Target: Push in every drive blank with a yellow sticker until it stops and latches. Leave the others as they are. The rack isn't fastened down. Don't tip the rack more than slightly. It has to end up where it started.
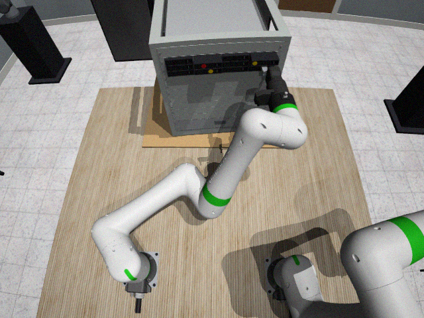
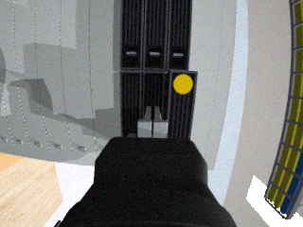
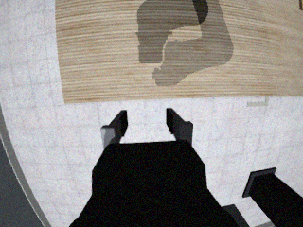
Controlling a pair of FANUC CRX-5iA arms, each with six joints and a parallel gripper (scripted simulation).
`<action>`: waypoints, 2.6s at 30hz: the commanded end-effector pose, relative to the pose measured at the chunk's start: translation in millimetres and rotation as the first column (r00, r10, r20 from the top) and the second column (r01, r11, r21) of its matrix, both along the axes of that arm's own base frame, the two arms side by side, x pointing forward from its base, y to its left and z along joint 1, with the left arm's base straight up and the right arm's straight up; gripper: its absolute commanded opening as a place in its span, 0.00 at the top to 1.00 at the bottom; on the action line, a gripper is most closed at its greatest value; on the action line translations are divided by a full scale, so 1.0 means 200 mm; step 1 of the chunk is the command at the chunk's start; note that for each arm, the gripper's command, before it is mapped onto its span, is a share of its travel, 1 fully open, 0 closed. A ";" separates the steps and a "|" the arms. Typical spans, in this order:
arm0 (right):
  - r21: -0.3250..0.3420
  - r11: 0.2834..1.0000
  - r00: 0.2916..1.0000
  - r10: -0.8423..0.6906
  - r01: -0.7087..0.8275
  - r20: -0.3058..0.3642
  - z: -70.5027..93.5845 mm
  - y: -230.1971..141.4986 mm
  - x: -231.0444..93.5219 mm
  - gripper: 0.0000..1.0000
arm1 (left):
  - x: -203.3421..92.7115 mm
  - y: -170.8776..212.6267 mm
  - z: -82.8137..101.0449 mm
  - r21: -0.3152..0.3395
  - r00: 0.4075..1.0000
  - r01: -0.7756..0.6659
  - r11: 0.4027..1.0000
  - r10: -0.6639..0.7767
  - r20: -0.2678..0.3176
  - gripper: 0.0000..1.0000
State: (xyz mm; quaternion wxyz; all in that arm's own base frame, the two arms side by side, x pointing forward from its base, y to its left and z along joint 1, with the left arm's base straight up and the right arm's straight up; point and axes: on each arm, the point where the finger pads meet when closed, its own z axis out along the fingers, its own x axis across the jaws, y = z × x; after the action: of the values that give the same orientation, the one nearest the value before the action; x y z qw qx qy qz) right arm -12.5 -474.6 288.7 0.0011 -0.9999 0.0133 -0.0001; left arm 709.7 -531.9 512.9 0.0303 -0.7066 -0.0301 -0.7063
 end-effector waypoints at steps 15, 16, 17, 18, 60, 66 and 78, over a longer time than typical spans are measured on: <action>-0.002 1.000 1.000 0.000 0.000 0.000 0.00 0.00 0.00 0.00 | -0.04 0.00 0.01 -0.002 1.000 0.000 1.000 0.000 0.002 1.00; -0.002 1.000 1.000 0.000 0.000 0.000 0.00 0.00 0.00 0.00 | -0.05 0.00 0.01 -0.002 1.000 0.000 1.000 0.000 0.002 1.00; -0.002 1.000 1.000 0.000 0.000 0.000 0.00 0.00 0.00 0.00 | -0.07 0.00 0.01 -0.002 1.000 0.000 1.000 0.000 0.002 1.00; -0.002 1.000 1.000 0.000 0.000 0.000 0.00 0.00 0.00 0.00 | -0.09 0.00 0.01 -0.002 1.000 0.000 1.000 0.000 0.002 1.00; -0.002 1.000 1.000 0.000 0.000 0.000 0.00 0.00 0.00 0.00 | -0.39 -0.03 0.15 -0.002 1.000 0.000 1.000 0.000 0.002 1.00; -0.002 1.000 1.000 0.000 0.000 0.000 0.00 0.00 0.00 0.00 | -0.24 -0.02 0.15 -0.002 1.000 0.000 1.000 0.000 0.002 1.00; -0.002 1.000 1.000 0.000 0.000 0.000 0.00 0.00 0.00 0.00 | -0.22 -0.02 0.15 -0.002 1.000 0.000 1.000 0.000 0.002 1.00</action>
State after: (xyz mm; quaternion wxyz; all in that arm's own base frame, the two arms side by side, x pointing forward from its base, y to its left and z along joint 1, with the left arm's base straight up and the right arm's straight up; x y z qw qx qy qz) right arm -12.5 -474.6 288.7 0.0011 -0.9999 0.0133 -0.0001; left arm 666.6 -535.6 541.4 0.0303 -0.7066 -0.0301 -0.7063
